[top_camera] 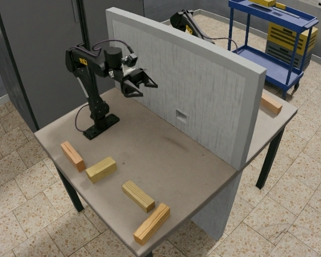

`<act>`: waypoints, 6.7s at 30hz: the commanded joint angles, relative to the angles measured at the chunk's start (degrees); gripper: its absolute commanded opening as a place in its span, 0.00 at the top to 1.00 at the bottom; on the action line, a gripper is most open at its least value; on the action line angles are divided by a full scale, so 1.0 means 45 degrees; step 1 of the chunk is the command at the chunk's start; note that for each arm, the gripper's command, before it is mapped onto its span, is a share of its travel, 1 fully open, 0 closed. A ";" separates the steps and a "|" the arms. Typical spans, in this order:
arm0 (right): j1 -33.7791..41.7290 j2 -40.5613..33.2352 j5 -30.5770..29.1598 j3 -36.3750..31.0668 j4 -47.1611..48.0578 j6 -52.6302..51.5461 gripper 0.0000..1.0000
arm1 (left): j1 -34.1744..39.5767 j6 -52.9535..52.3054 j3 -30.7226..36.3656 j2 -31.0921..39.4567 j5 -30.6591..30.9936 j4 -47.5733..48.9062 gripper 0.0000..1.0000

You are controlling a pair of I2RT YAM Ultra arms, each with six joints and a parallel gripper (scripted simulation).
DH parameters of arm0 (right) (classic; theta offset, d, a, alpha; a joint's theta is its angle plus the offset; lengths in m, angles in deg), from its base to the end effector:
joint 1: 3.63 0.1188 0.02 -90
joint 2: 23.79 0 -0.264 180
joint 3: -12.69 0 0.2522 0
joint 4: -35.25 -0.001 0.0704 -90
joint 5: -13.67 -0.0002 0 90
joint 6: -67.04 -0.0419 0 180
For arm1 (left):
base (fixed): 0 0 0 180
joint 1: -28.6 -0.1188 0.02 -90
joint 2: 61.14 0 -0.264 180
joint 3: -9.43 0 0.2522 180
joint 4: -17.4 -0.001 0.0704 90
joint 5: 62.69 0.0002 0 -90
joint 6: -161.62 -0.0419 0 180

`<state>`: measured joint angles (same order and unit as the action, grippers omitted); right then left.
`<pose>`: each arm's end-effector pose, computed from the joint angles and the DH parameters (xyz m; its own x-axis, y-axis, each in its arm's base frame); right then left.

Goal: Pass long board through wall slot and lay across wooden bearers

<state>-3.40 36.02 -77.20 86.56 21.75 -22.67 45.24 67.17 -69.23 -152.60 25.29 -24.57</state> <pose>0.2442 0.0013 0.4092 0.0097 -0.0050 -0.9999 0.0112 0.9999 -0.0049 0.3238 -0.0942 0.2350 -0.7596 0.3079 -0.5729 0.3266 0.9423 0.0735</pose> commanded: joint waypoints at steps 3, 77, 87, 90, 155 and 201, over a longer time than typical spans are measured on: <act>-0.0029 -0.0089 -0.0105 0.0515 0.0252 -0.0110 0.28 | 0.0454 0.2914 0.1232 0.1284 -0.1272 0.3492 1.00; -0.0029 -0.0089 -0.0105 0.0515 0.0252 -0.0110 0.28 | 0.0735 0.3771 0.3998 0.0270 -0.2346 0.7208 1.00; -0.0029 -0.0089 -0.0105 0.0515 0.0252 -0.0110 0.28 | 0.0839 0.3766 0.4278 0.0388 -0.2379 0.7688 1.00; -0.0029 -0.0089 -0.0105 0.0515 0.0252 -0.0110 0.28 | 0.0865 0.3756 0.4048 0.0713 -0.2382 0.7808 1.00; -0.0029 -0.0089 -0.0105 0.0515 0.0252 -0.0110 0.28 | 0.1708 0.4315 0.5283 0.3709 -0.2930 0.5332 0.28; -0.0117 0.0277 0.0300 0.0475 -0.0081 -0.0205 0.28 | -0.3301 0.0774 0.1065 0.7120 0.0484 0.6616 0.28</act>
<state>-3.59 36.43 -76.45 86.56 21.59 -22.95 30.91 72.76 -62.06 -122.11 25.20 4.00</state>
